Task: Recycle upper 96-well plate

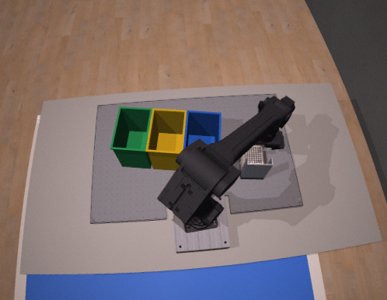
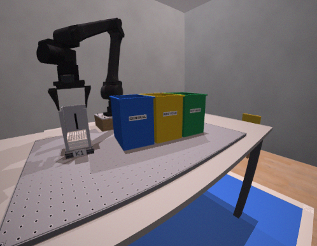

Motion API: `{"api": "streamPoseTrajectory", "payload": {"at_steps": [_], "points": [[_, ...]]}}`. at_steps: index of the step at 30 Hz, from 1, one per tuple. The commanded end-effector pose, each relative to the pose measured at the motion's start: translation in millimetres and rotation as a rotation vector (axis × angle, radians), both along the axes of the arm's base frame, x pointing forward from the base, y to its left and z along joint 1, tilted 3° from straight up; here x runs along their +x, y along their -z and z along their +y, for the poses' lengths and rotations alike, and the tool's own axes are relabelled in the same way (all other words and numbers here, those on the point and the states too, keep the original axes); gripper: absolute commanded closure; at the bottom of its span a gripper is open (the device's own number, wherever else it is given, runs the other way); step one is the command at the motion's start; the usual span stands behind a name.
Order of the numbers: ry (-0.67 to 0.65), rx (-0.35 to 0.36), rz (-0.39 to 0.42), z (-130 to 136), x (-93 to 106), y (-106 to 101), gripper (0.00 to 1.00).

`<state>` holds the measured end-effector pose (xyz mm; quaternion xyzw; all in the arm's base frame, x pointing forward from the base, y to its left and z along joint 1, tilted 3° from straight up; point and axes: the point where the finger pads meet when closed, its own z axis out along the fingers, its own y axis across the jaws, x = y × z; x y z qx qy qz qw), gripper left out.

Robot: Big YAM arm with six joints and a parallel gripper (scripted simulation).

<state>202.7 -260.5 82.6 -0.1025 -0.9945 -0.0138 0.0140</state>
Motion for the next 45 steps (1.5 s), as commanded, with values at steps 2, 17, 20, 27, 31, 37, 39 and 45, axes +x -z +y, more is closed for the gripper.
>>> {"api": "streamPoseTrajectory", "payload": {"at_steps": [2, 17, 20, 27, 31, 37, 39, 45], "points": [[-0.019, 0.005, 0.008, 2.1, 2.2, 12.0, 0.00], [-0.019, 0.005, 0.008, 3.2, 0.9, 37.0, 0.00], [-0.019, 0.005, 0.008, 3.3, 0.8, 38.7, 0.00], [-0.019, 0.006, 0.008, 3.8, 0.2, 50.4, 0.00], [-0.019, 0.006, 0.008, 4.1, -0.2, 57.1, 0.00], [-0.019, 0.006, 0.008, 4.4, -0.5, 63.8, 0.00], [-0.019, 0.006, 0.008, 4.6, -0.7, 67.1, 0.00], [-0.018, 0.006, 0.009, 5.0, -1.3, 77.1, 0.00]]}}
